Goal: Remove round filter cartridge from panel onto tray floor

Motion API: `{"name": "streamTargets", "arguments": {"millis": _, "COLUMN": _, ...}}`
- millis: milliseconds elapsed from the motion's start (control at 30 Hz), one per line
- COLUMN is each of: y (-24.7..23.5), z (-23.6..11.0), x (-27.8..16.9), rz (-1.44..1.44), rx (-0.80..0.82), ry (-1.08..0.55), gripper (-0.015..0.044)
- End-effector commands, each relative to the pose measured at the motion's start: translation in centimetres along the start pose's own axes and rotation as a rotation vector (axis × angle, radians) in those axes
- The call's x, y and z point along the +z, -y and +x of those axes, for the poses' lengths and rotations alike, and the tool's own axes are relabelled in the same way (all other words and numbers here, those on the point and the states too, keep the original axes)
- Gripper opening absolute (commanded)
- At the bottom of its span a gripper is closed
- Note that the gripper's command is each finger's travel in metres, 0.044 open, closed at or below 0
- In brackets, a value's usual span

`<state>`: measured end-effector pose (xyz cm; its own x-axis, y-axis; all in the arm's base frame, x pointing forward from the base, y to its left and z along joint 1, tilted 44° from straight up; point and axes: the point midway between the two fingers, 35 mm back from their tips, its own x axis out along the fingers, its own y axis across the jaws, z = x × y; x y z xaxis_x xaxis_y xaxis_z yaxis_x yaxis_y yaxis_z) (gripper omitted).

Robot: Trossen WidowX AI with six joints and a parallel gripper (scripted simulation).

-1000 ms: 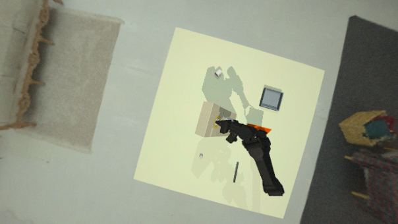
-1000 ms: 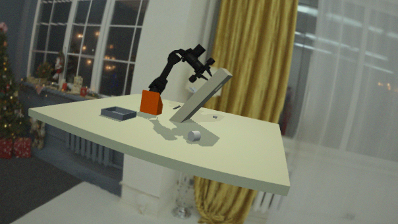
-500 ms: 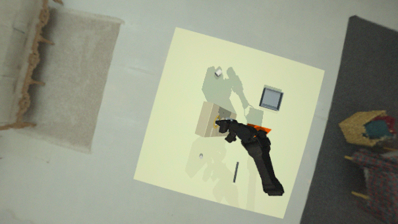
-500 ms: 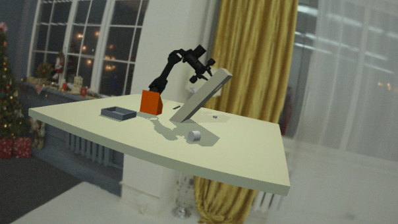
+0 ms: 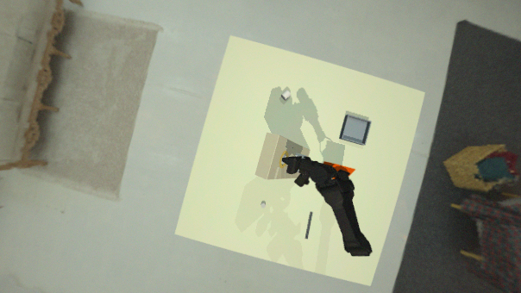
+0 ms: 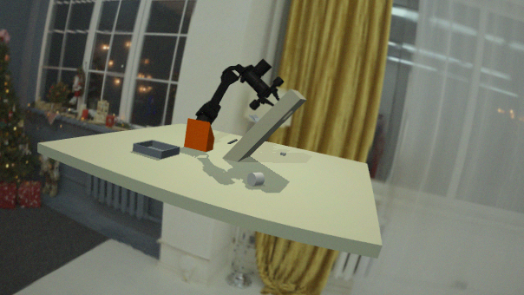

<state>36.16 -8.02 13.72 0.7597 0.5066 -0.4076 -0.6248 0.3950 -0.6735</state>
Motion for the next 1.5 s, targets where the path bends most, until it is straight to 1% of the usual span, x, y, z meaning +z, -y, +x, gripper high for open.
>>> {"name": "streamTargets", "arguments": {"millis": 0, "y": 0.0, "z": 0.0, "x": 0.0, "rz": 0.0, "rx": 0.0, "ry": 0.0, "gripper": 0.0099}}
{"name": "streamTargets", "arguments": {"millis": 267, "y": 0.0, "z": 0.0, "x": 0.0, "rz": 0.0, "rx": 0.0, "ry": 0.0, "gripper": 0.0045}}
{"name": "streamTargets", "arguments": {"millis": 333, "y": 0.0, "z": 0.0, "x": 0.0, "rz": 0.0, "rx": 0.0, "ry": 0.0, "gripper": 0.0}}
{"name": "streamTargets", "arguments": {"millis": 467, "y": -0.03, "z": 0.29, "x": 0.02, "rz": 0.052, "rx": 0.003, "ry": -0.003, "gripper": 0.0}}
{"name": "streamTargets", "arguments": {"millis": 1467, "y": -0.06, "z": 0.69, "x": 0.05, "rz": 1.098, "rx": 0.003, "ry": -0.008, "gripper": 0.0}}
